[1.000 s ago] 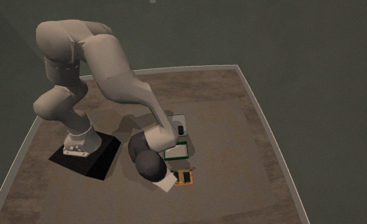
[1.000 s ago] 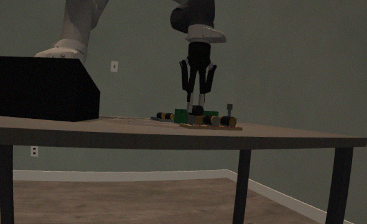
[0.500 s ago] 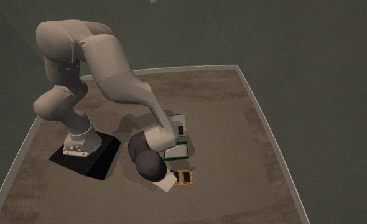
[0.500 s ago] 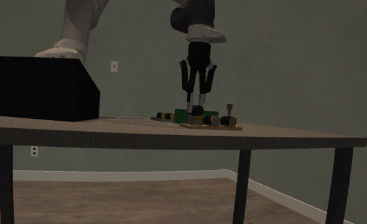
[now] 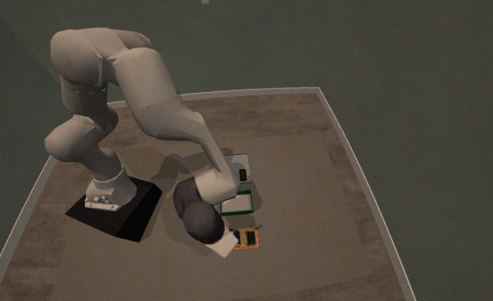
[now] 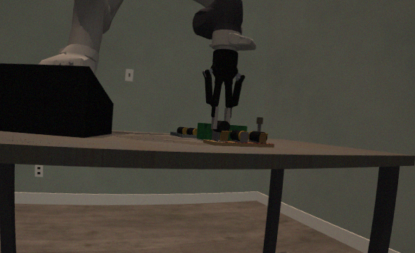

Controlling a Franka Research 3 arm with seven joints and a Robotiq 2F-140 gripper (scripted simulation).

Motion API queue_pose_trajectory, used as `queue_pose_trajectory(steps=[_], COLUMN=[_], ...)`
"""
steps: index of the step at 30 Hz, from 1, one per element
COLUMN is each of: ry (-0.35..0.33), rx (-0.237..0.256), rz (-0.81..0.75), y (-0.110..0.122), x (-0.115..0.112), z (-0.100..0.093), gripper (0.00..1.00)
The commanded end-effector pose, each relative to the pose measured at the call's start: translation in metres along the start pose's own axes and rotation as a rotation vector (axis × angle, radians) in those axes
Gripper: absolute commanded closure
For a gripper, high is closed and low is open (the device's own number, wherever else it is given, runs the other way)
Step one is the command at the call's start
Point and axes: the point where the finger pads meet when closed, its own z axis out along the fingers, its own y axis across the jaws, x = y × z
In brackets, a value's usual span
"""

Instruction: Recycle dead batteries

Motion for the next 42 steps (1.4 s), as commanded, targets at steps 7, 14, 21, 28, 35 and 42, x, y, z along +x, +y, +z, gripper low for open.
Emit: queue_pose_trajectory(steps=[7, 14, 21, 28, 35, 42], ry=[0.003, 0.003, 0.003, 0.003, 0.003, 0.003], rx=[0.003, 0.003, 0.003, 0.003, 0.003, 0.003], rz=[-0.004, -0.004, -0.004, -0.004, -0.004, -0.004], y=[-0.001, -0.001, -0.001, -0.001, -0.001, -0.001], x=[0.001, 0.001, 0.001, 0.001, 0.001, 0.001], z=[0.013, 0.023, 0.025, 0.025, 0.025, 0.025], gripper=[0.84, 0.84, 0.84, 0.84, 0.71, 0.71])
